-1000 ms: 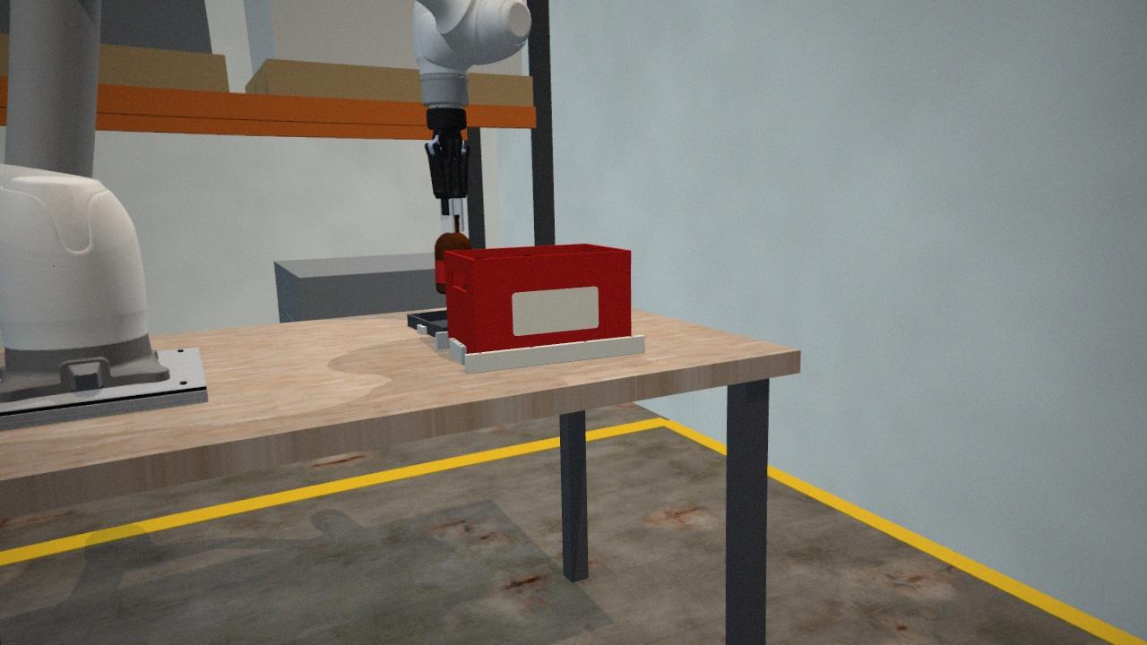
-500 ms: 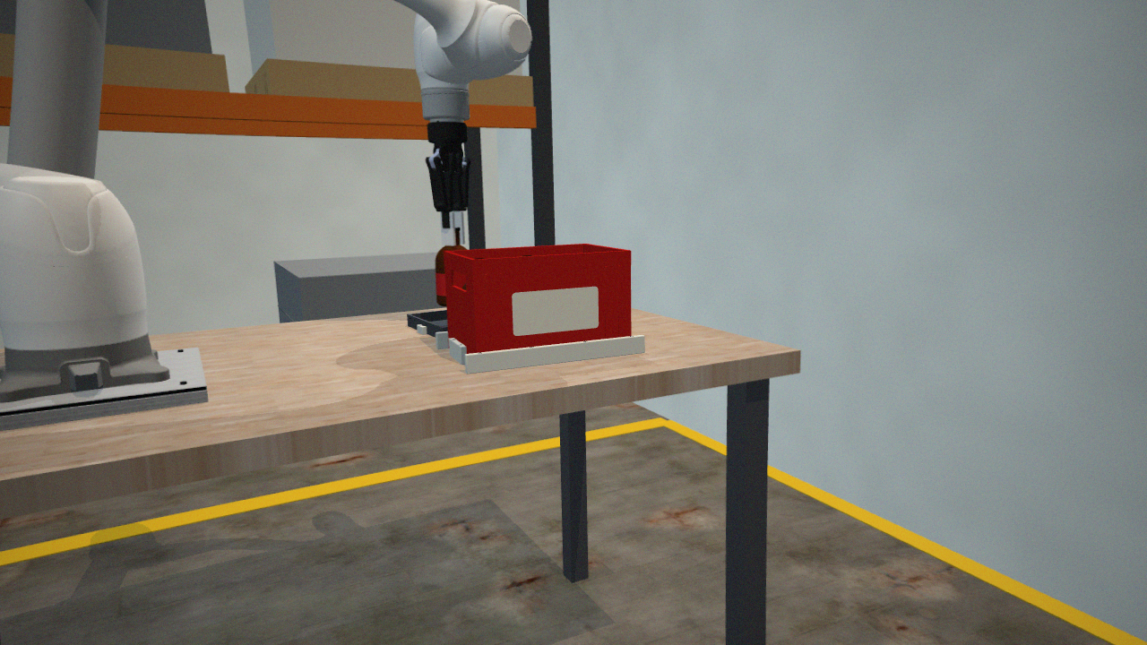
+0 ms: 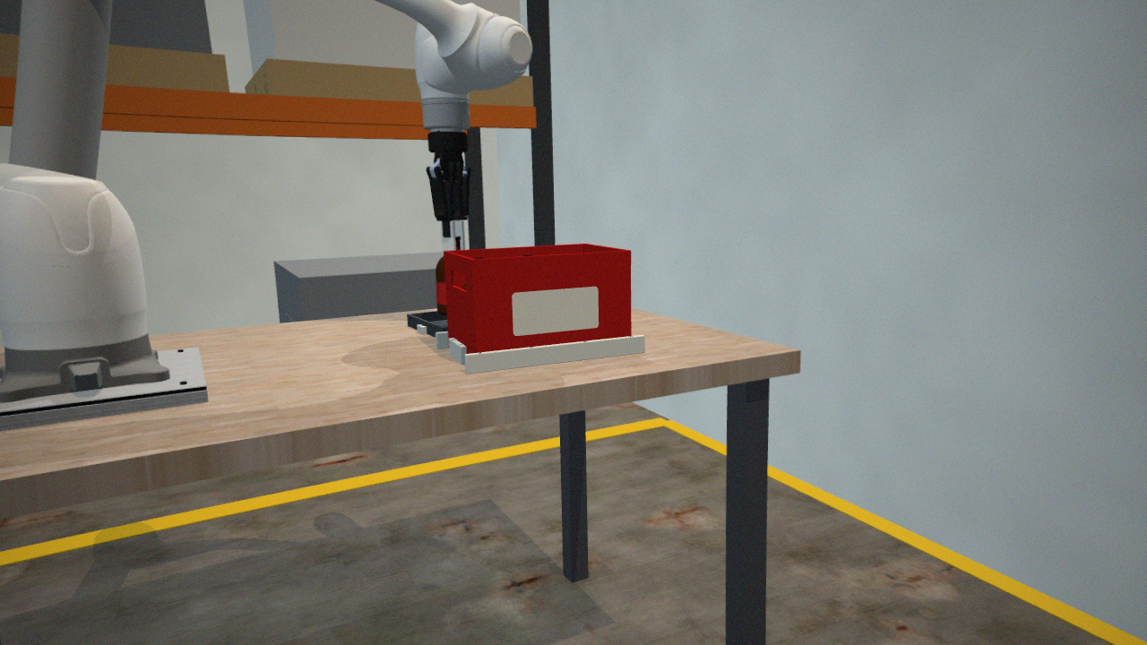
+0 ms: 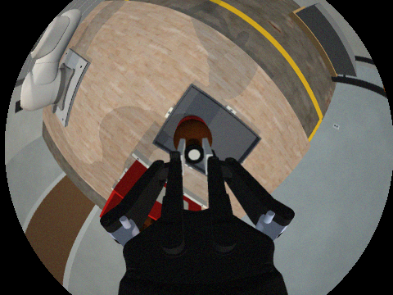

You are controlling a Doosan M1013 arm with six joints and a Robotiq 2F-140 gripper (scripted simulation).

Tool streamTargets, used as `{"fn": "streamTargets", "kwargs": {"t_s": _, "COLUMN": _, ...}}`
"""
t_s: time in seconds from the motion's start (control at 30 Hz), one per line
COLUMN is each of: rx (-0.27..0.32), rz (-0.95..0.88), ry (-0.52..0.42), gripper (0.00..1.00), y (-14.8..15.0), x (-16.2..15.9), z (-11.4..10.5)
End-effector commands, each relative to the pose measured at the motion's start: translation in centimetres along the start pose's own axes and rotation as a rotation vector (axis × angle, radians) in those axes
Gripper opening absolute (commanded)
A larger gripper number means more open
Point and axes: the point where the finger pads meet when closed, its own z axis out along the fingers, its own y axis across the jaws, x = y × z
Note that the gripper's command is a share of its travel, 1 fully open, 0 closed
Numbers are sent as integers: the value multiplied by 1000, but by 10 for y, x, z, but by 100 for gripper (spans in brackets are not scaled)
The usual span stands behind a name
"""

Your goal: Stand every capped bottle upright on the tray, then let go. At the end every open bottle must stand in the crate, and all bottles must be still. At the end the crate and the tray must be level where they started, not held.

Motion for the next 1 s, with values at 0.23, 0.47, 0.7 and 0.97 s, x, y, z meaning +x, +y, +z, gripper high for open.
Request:
{"fn": "streamTargets", "kwargs": {"t_s": 0.23, "rx": 0, "rz": 0, "ry": 0, "gripper": 0, "y": 0, "x": 0, "z": 7}}
{"fn": "streamTargets", "kwargs": {"t_s": 0.47, "rx": 0, "rz": 0, "ry": 0, "gripper": 0, "y": 0, "x": 0, "z": 10}}
{"fn": "streamTargets", "kwargs": {"t_s": 0.7, "rx": 0, "rz": 0, "ry": 0, "gripper": 0, "y": 0, "x": 0, "z": 13}}
{"fn": "streamTargets", "kwargs": {"t_s": 0.97, "rx": 0, "rz": 0, "ry": 0, "gripper": 0, "y": 0, "x": 0, "z": 15}}
